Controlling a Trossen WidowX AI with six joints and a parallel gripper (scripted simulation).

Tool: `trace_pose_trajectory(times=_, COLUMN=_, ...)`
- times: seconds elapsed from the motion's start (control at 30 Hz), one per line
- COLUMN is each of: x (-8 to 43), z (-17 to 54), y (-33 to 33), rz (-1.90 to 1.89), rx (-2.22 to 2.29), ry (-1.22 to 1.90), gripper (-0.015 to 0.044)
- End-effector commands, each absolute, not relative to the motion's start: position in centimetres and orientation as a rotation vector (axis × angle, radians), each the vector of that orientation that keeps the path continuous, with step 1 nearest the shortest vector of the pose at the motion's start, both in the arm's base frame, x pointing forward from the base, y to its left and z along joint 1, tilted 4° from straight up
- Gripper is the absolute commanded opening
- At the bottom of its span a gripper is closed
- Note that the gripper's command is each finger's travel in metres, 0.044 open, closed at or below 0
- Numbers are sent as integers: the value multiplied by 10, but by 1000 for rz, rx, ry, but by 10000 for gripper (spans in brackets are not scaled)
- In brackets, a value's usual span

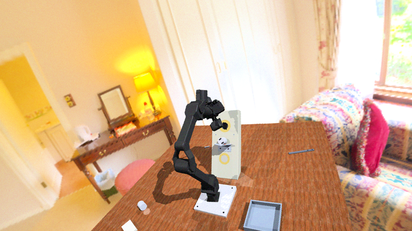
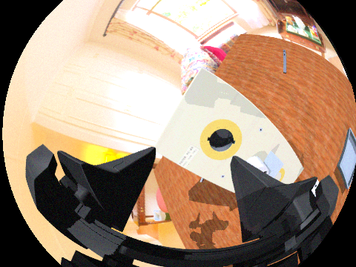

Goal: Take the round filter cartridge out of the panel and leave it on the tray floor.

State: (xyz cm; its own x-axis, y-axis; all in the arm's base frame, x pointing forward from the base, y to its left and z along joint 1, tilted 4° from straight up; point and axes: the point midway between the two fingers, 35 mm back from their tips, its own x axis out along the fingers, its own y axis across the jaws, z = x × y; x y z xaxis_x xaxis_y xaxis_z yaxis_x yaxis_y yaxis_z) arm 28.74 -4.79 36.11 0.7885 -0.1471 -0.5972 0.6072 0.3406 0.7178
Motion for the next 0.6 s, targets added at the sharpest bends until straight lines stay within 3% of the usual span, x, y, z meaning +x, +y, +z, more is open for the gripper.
trace_pose_trajectory(times=0.0, x=285, z=338, y=-47, rz=-504, rx=932, ry=610, gripper=305)
trace_pose_trajectory(times=0.3, x=253, z=250, y=-37, rz=-198, rx=144, ry=1072, gripper=305)
trace_pose_trajectory(times=0.57, x=250, z=244, y=-37, rz=-164, rx=90, ry=1101, gripper=305)
